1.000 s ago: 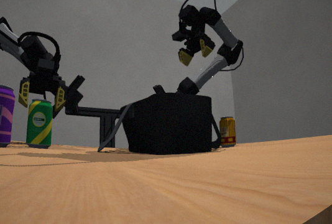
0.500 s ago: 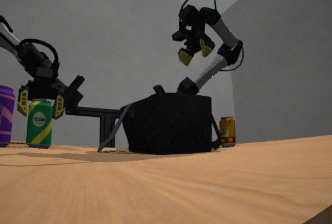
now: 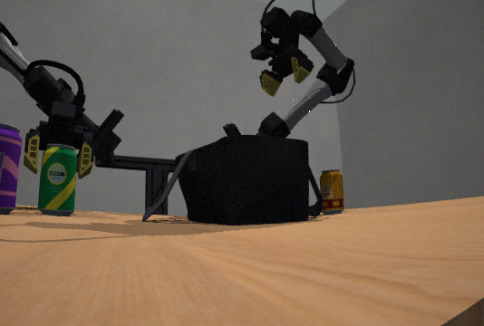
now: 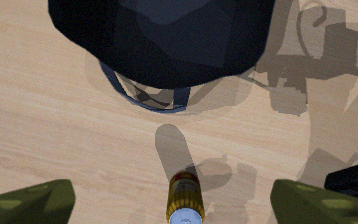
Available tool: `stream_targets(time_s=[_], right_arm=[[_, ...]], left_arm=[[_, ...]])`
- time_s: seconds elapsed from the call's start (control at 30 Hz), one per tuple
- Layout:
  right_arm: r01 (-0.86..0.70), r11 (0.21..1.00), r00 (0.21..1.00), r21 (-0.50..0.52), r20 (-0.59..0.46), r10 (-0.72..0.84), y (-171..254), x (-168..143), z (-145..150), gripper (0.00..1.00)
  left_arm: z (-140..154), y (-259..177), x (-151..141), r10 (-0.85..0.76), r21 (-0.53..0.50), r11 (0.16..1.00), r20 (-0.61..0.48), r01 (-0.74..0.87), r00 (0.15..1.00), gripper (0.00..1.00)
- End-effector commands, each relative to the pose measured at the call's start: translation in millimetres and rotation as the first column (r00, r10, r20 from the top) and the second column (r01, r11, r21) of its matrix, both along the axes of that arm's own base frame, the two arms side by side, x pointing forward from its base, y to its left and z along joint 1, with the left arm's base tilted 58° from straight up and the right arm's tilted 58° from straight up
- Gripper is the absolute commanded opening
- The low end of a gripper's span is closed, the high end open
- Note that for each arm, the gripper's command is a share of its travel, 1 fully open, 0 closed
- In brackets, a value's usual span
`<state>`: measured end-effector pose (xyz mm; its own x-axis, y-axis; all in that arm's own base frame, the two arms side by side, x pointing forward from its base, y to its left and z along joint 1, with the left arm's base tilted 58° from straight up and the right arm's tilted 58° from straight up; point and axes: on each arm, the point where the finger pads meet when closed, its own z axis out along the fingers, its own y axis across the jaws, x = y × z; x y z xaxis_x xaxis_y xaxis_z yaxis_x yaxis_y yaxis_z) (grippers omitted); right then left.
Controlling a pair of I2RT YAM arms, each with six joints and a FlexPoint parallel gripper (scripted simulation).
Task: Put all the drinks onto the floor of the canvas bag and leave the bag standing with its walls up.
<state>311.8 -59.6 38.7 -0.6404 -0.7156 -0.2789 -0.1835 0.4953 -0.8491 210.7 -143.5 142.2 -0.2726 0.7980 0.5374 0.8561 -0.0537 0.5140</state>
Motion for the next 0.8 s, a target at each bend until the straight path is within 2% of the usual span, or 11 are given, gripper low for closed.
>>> stream_targets(time_s=[0.0,0.2,0.3,0.77], right_arm=[[-0.050,0.999,0.997,0.008,0.054,0.049,10.6,11.1,12.9,0.74],[-0.048,0.999,0.997,0.011,0.056,0.047,10.5,11.1,12.6,0.73],[-0.039,0.999,0.998,0.006,0.056,0.038,9.0,10.4,13.1,0.68],[-0.039,0.999,0.998,0.007,0.056,0.039,9.0,10.5,13.0,0.67]], left_arm=[[5.9,-9.0,-3.4,-0.008,-0.033,0.999,0.008,0.008,1.000,1.00],[5.9,-9.0,-3.4,-0.008,-0.033,0.999,0.008,0.008,1.000,1.00],[5.9,-9.0,-3.4,-0.008,-0.033,0.999,0.008,0.008,1.000,1.00],[5.9,-9.0,-3.4,-0.008,-0.033,0.999,0.008,0.008,1.000,1.00]])
